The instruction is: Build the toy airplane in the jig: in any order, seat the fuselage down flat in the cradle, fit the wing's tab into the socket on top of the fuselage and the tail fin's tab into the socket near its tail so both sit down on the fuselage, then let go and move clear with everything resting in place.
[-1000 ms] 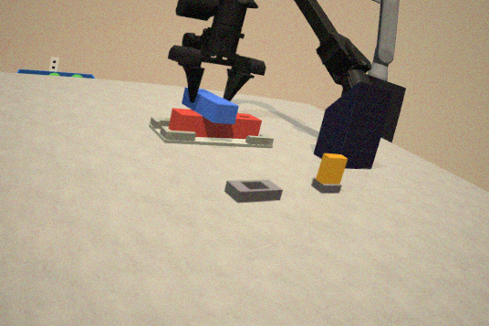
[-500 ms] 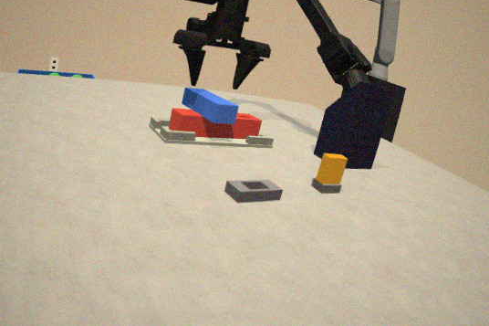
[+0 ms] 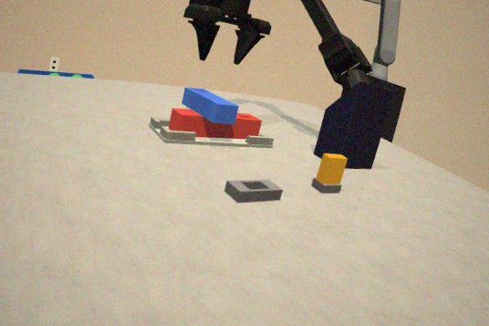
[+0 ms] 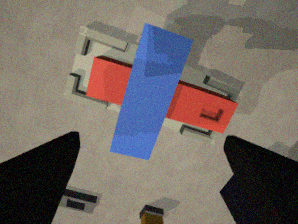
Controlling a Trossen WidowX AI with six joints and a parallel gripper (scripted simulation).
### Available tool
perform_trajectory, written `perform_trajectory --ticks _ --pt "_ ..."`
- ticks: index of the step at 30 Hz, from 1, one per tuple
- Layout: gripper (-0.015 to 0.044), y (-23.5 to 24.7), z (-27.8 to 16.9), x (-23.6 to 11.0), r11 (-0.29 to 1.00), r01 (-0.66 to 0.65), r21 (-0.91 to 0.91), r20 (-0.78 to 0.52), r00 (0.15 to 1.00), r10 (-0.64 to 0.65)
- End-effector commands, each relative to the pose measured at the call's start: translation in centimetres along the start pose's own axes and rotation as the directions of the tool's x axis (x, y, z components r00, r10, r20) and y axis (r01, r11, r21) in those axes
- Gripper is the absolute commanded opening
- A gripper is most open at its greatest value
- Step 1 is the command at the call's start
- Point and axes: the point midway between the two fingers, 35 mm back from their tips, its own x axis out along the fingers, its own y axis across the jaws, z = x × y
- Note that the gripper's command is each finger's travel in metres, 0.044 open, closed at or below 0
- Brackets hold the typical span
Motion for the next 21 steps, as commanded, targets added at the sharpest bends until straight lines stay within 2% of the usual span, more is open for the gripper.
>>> perform_trajectory --ticks 1,6,10,21 --pt "0.044 0.12 0.03 -0.12 0.934 -0.006 -0.357 -0.002 1.0 0.006" --pt "0.044 0.12 0.02 0.05 0.665 -0.005 -0.747 -0.002 1.0 0.006" --pt "0.044 0.12 0.01 0.16 0.402 -0.004 -0.916 -0.002 1.0 0.006" --pt "0.044 0.12 0.01 0.17 0.388 -0.004 -0.922 -0.002 1.0 0.006"
